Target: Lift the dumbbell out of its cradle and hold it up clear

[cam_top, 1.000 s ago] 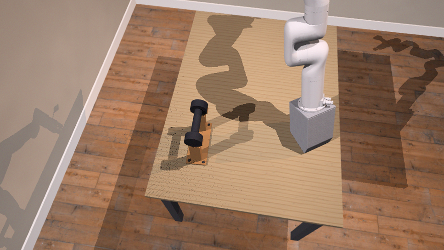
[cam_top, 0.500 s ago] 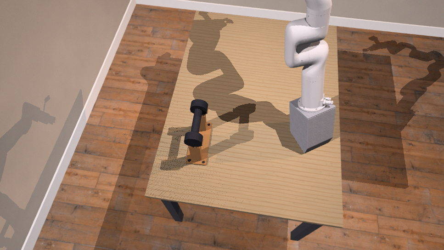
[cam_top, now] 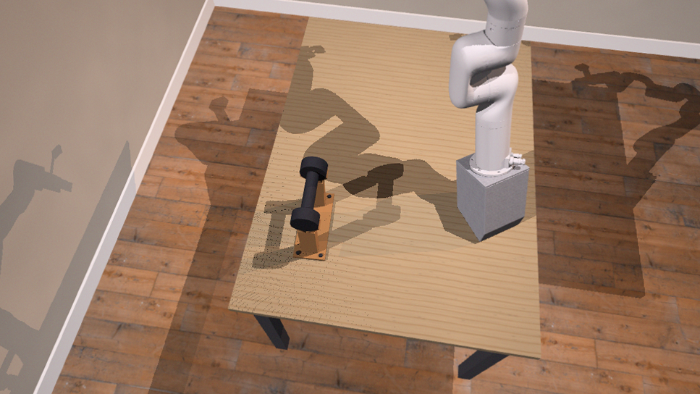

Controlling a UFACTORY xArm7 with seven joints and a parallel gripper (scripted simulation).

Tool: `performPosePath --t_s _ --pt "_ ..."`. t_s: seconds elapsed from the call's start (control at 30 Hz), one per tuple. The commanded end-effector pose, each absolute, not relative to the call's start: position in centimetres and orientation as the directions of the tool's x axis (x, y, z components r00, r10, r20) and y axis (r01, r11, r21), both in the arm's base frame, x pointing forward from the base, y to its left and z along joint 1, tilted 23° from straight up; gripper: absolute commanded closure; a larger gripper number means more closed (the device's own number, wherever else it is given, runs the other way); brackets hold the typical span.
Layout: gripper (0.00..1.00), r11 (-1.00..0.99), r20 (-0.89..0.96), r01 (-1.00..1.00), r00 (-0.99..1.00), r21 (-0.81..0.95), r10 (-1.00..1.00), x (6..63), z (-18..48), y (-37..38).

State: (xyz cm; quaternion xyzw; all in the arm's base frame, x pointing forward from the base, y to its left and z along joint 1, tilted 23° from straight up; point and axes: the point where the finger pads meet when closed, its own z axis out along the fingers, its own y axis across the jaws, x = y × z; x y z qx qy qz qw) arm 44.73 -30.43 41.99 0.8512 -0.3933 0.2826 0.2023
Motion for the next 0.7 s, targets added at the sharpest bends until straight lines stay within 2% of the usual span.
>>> performPosePath --t_s 0.0,0.03,0.07,0.17,0.2,0.3,0.33,0.43,0.47,0.6,0.63,0.67 --pt "0.0 -0.602 0.655 -0.795 0.494 0.074 -0.572 46.8 42.5 -26.8" --pt "0.0 -0.602 0.655 -0.795 0.494 0.074 -0.572 46.8 42.5 -26.8" --pt "0.0 -0.599 0.658 -0.801 0.461 0.019 -0.596 48.7 42.6 -22.6" --pt "0.0 -0.599 0.658 -0.801 0.461 0.019 -0.596 48.7 42.6 -22.6" --pt "0.0 -0.594 0.654 -0.804 0.431 -0.034 -0.622 50.1 42.3 -18.9" --pt "0.0 -0.594 0.654 -0.804 0.431 -0.034 -0.622 50.4 42.3 -18.3" --pt "0.0 -0.586 0.644 -0.806 0.405 -0.082 -0.649 51.6 41.8 -14.3" --pt "0.0 -0.586 0.644 -0.806 0.405 -0.082 -0.649 51.7 41.8 -13.8" --pt "0.0 -0.575 0.629 -0.808 0.383 -0.126 -0.676 52.6 41.1 -9.8" --pt "0.0 -0.575 0.629 -0.808 0.383 -0.126 -0.676 52.8 41.0 -9.3" --pt "0.0 -0.562 0.609 -0.811 0.364 -0.165 -0.704 53.5 39.9 -4.9" --pt "0.0 -0.562 0.609 -0.811 0.364 -0.165 -0.704 53.5 39.9 -4.9"
